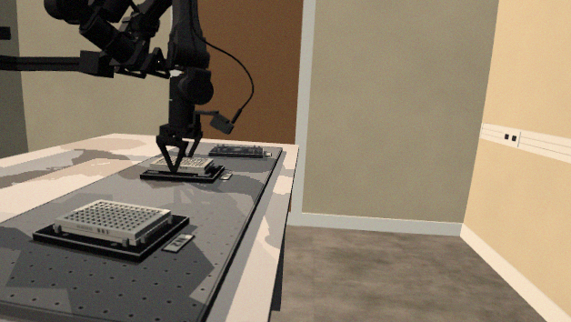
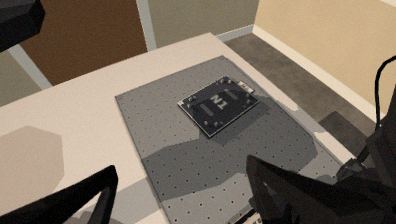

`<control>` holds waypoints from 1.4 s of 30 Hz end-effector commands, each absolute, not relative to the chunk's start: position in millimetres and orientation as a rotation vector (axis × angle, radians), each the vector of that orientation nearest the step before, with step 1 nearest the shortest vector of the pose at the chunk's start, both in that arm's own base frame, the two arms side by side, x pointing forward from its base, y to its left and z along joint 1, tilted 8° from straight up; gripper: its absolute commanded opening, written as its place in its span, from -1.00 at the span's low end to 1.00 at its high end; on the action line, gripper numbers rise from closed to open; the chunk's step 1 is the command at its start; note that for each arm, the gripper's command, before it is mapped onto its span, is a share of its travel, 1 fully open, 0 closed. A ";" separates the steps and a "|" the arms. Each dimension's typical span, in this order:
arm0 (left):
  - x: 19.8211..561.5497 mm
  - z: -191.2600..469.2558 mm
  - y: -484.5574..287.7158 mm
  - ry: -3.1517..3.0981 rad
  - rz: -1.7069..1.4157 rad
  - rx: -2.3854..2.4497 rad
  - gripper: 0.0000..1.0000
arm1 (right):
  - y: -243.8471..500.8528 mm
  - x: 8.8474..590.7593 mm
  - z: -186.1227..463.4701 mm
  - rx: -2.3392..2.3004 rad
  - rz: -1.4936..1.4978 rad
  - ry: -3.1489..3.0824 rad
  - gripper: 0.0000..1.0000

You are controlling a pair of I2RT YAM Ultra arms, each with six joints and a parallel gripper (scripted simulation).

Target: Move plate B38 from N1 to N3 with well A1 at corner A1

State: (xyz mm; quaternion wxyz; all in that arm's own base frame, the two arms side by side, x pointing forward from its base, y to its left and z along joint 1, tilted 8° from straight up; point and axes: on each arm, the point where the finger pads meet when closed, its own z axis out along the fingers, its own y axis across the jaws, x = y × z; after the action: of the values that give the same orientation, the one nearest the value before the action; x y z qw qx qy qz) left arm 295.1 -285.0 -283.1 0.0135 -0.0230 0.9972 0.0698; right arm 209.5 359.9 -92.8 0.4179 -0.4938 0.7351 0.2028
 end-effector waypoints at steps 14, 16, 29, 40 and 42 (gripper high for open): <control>301.0 -280.3 -291.8 3.071 0.150 -0.090 0.65 | 363.4 208.3 -83.0 -1.240 0.524 1.820 1.00; 301.0 -280.3 -291.8 3.071 0.150 -0.090 0.65 | 363.4 208.3 -83.0 -1.240 0.524 1.820 1.00; 296.7 -268.6 -293.1 3.078 0.163 -0.077 0.65 | 363.4 208.3 -83.0 -1.240 0.524 1.820 1.00; 299.3 -268.8 -292.5 3.077 0.161 -0.080 0.65 | 363.4 208.3 -83.0 -1.240 0.524 1.820 1.00; 299.3 -268.8 -292.5 3.077 0.161 -0.080 0.65 | 363.4 208.3 -83.0 -1.240 0.524 1.820 1.00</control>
State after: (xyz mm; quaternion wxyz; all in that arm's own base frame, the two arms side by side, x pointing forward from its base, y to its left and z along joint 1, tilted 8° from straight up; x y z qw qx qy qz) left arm 291.8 -281.3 -281.0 0.0177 -0.0265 0.9974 0.0652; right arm 209.5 359.9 -92.8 0.4179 -0.4938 0.7351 0.2028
